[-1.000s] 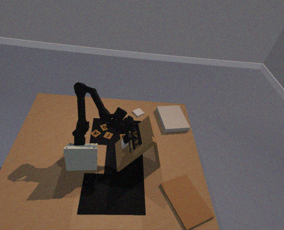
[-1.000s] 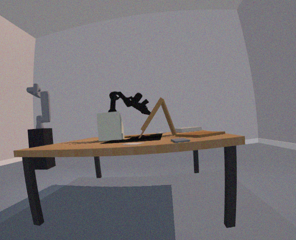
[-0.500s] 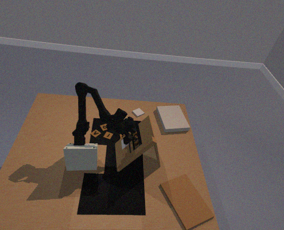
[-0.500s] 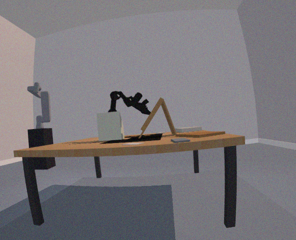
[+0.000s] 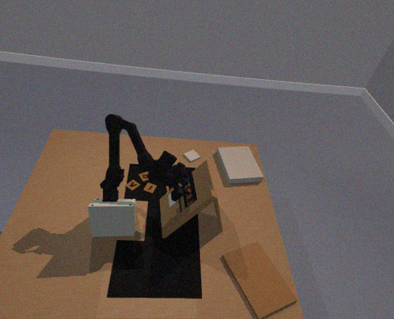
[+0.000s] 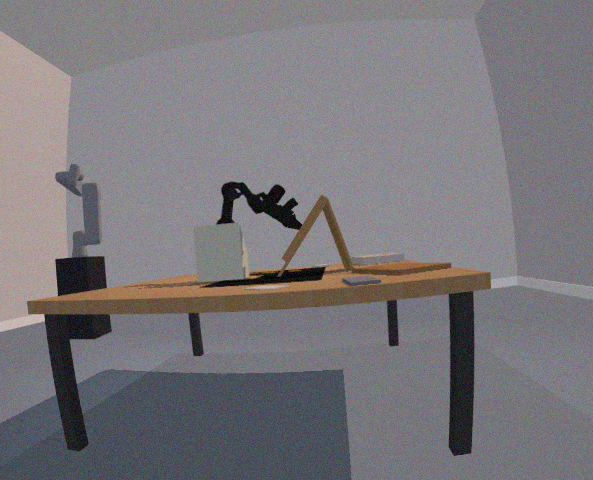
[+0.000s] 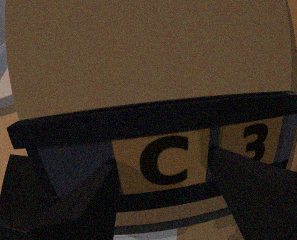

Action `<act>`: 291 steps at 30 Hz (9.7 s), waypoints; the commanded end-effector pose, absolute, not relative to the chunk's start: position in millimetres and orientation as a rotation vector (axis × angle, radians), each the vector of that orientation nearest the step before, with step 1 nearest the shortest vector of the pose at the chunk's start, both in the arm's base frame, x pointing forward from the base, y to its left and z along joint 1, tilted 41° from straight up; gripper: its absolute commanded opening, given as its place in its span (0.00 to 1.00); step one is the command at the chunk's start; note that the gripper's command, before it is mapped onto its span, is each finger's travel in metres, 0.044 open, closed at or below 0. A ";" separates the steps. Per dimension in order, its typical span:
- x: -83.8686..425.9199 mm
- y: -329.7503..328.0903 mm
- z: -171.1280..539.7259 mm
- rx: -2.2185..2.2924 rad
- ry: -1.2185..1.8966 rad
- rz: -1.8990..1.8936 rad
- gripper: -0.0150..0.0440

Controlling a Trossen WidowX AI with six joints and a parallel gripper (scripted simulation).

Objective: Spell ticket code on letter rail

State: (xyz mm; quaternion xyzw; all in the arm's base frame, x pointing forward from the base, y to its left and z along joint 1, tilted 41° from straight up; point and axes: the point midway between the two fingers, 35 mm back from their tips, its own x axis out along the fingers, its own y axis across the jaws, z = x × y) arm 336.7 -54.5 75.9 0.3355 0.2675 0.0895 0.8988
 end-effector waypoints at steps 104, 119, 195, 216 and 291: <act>329.0 -52.8 118.4 0.626 1.179 0.401 0.25; 328.4 -48.3 123.0 0.614 1.218 0.439 0.25; 353.7 -38.6 110.4 0.613 1.216 0.439 0.25; 353.1 -43.8 105.5 0.613 1.216 0.439 0.25; 219.5 -155.2 151.0 0.689 0.563 0.188 1.00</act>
